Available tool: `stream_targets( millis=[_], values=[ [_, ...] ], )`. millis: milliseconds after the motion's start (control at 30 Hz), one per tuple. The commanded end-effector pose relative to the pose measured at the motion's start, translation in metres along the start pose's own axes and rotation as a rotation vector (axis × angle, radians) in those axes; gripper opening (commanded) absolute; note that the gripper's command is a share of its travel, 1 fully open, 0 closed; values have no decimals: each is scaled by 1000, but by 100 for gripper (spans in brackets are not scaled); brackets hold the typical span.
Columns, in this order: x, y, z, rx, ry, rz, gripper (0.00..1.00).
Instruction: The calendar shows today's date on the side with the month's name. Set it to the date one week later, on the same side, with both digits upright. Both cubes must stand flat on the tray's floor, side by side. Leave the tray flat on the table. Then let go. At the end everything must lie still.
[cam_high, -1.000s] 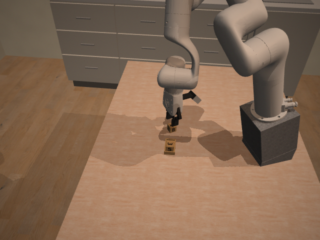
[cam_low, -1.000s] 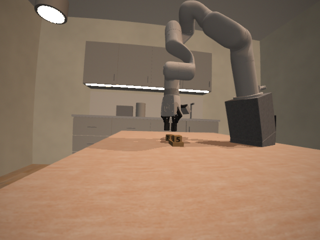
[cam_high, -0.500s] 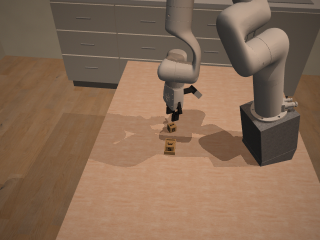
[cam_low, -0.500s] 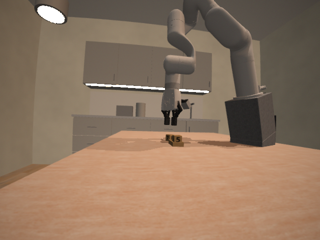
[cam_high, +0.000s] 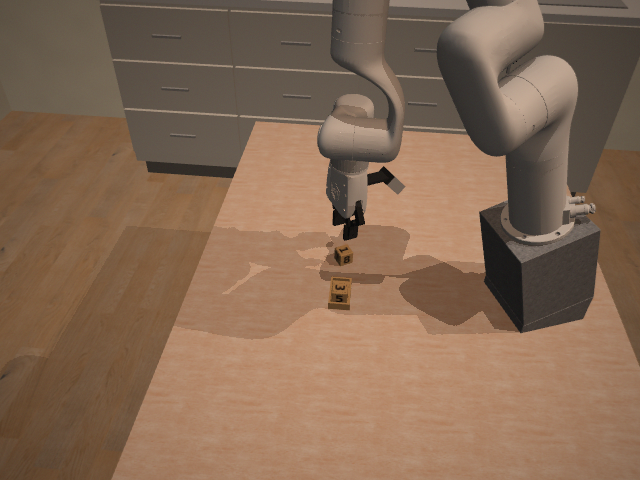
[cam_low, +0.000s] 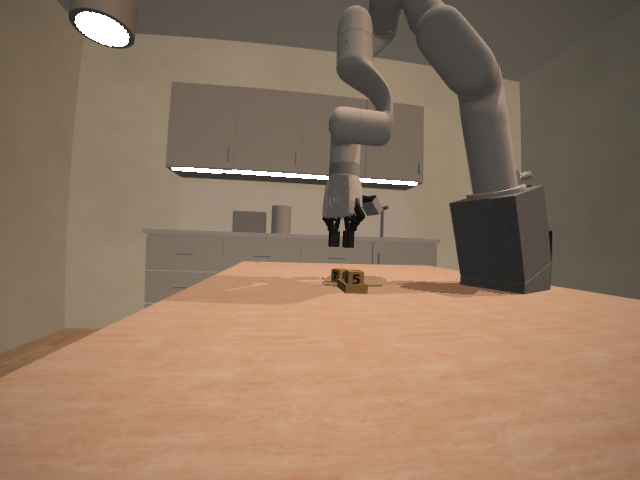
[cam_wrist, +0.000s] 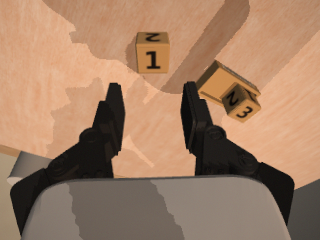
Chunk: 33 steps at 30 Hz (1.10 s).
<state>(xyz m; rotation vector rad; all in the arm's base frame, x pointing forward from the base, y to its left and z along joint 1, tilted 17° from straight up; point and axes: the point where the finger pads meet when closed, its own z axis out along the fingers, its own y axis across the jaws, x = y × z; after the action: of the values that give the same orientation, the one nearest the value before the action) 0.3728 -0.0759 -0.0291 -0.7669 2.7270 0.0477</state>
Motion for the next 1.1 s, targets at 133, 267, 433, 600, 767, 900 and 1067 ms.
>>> stream_targets(
  millis=[133,267,433,600,767,900,1067],
  values=[
    [-3,-2,4,-25,46,-3,49],
    [-5,-1,6,-33,78,-5,49],
    [-6,-1,6,-37,109,-6,49],
    [-6,0,5,-35,166,-5,49],
    [-6,0,2,-24,216,-3,49],
    [-5,-1,0,-15,241,-2,49],
    [-5,-1,0,-12,250,-1,49]
  ],
)
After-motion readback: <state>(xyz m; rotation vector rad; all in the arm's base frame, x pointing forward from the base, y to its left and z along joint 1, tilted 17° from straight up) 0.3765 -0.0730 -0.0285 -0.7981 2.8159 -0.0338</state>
